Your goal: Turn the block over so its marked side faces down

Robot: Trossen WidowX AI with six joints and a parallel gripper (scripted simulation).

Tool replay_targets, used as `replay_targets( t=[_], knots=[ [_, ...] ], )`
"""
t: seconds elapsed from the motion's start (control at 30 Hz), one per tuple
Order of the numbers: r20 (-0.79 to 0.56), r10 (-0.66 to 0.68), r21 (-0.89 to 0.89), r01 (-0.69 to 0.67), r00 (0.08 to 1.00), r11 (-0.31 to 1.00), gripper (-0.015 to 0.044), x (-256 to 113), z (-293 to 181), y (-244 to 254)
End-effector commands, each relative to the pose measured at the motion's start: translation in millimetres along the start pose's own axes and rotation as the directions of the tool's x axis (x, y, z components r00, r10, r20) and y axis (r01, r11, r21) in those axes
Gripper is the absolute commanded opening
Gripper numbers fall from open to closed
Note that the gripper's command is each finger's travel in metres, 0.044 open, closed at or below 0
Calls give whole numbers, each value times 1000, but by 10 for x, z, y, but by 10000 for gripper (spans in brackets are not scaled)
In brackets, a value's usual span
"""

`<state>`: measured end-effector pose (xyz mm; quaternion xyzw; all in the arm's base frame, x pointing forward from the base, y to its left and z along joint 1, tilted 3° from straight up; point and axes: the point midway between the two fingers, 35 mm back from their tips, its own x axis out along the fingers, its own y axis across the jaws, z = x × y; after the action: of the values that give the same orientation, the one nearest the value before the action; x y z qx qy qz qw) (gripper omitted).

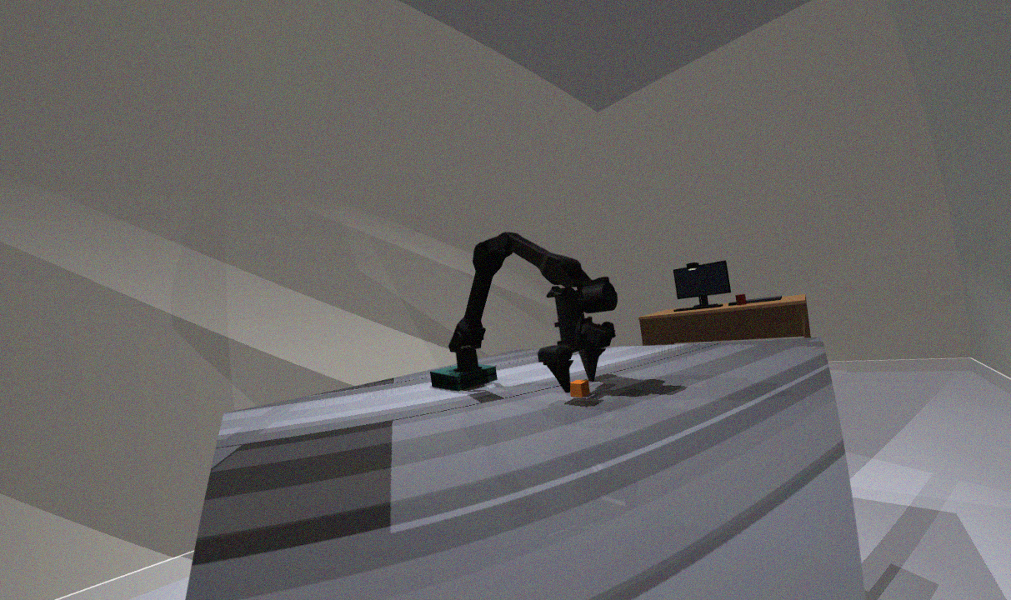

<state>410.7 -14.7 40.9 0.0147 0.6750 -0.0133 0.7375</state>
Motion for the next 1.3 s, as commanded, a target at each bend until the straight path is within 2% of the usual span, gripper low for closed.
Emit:
replay_targets(
  t=[0.0, 0.4, 0.9, 1.07, 1.27],
  knots=[
    [-7, -1, -2, 1, 1000, 1000, 414, 63, -21, -1],
    [-7, -1, -2, 1, 1000, 1000, 99, 63, -21, -1],
    [-7, -1, -2, 1, 1000, 1000, 0, 50, -21, -1],
    [-7, -1, -2, 1, 1000, 1000, 0, -226, -18, -1],
    [2, -1, -2, 1, 1000, 1000, 0, -233, -15, -1]
  ],
)
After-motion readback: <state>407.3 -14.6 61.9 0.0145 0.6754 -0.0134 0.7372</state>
